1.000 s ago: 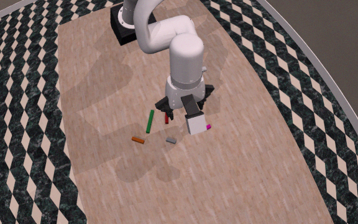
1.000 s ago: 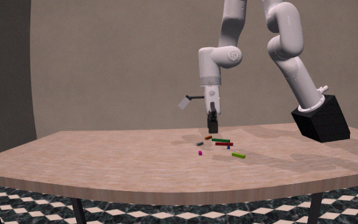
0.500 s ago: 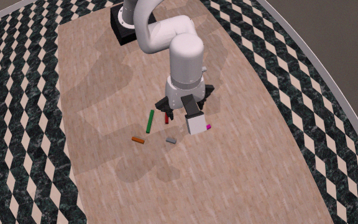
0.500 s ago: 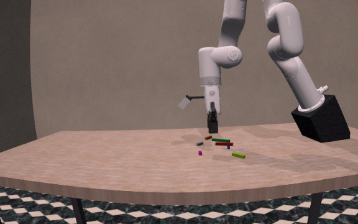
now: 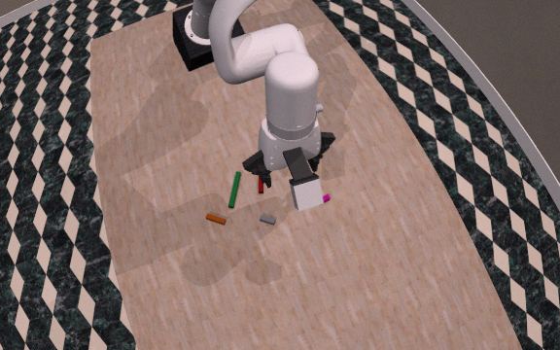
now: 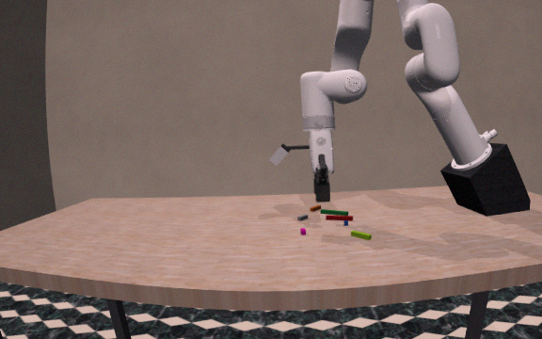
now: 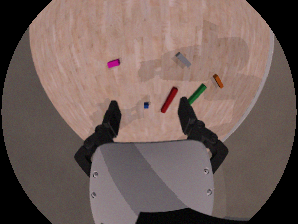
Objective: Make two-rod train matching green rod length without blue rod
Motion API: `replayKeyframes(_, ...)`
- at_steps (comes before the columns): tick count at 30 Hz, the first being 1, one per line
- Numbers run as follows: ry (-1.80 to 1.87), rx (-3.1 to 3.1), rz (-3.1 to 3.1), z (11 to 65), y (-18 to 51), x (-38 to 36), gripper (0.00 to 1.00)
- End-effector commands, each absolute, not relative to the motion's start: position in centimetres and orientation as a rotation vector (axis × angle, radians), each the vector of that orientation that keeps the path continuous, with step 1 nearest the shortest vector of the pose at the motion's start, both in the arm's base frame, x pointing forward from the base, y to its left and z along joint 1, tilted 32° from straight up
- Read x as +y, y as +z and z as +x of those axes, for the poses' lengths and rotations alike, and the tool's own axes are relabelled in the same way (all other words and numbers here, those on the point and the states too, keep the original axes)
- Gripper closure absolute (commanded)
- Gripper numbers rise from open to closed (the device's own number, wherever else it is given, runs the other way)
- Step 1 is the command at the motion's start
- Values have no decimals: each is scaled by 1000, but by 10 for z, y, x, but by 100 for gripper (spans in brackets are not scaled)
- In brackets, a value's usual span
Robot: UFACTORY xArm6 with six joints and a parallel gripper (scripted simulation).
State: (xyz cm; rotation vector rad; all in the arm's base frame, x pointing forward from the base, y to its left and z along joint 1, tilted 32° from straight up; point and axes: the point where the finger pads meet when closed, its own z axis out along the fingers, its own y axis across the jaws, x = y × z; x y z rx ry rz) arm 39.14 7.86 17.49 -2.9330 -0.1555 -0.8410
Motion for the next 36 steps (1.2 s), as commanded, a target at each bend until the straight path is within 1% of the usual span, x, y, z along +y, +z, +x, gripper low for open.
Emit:
replayKeyframes(1,-845,-156,-2931,392,176,79,0)
replayKeyframes(17,-852,-234,-2940,391,176,79,0)
replayKeyframes(25,-877,-614,-2952,389,175,82,0)
replayKeyframes(27,-877,-614,-2952,389,175,82,0)
replayKeyframes(36,-891,-1102,-2900,385,173,86,0)
